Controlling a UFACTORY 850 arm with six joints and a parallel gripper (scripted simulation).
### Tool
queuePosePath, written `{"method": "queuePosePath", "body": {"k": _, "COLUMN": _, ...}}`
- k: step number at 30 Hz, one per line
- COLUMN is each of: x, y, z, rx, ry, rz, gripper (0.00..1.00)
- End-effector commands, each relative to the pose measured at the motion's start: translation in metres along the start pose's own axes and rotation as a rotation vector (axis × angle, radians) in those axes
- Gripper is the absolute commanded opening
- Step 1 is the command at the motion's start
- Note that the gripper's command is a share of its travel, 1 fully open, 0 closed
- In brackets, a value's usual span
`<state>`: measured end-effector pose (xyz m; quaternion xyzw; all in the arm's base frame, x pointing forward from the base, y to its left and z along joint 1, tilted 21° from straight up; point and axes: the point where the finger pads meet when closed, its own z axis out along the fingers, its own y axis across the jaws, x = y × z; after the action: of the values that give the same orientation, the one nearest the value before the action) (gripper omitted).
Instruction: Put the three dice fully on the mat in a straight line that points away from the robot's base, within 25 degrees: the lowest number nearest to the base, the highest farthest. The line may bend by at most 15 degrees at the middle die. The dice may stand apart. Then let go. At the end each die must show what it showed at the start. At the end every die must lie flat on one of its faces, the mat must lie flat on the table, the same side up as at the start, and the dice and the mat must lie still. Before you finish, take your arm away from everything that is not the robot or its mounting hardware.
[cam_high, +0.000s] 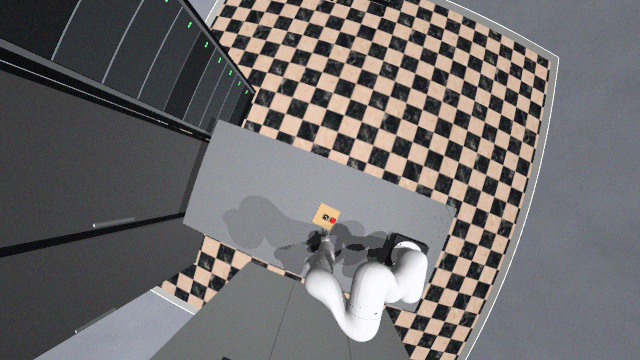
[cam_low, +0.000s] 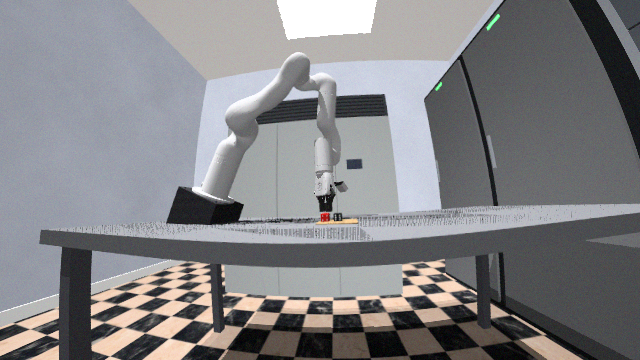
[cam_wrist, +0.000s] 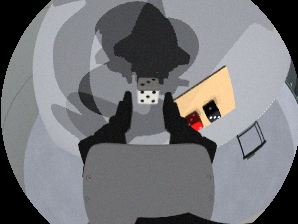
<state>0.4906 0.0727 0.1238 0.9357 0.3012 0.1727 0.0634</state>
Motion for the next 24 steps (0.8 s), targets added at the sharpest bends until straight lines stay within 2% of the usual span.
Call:
{"method": "queuePosePath", "body": {"k": 1, "x": 0.0006, "y": 0.0003, "z": -0.0003, "rx": -0.001, "ry": 0.001, "rz": 0.000, "gripper": 0.47}}
{"method": "queuePosePath", "body": {"k": 24, "x": 0.0006, "y": 0.0003, "z": 0.0037, "rx": -0.001, "ry": 0.001, "rz": 0.000, "gripper": 0.47}}
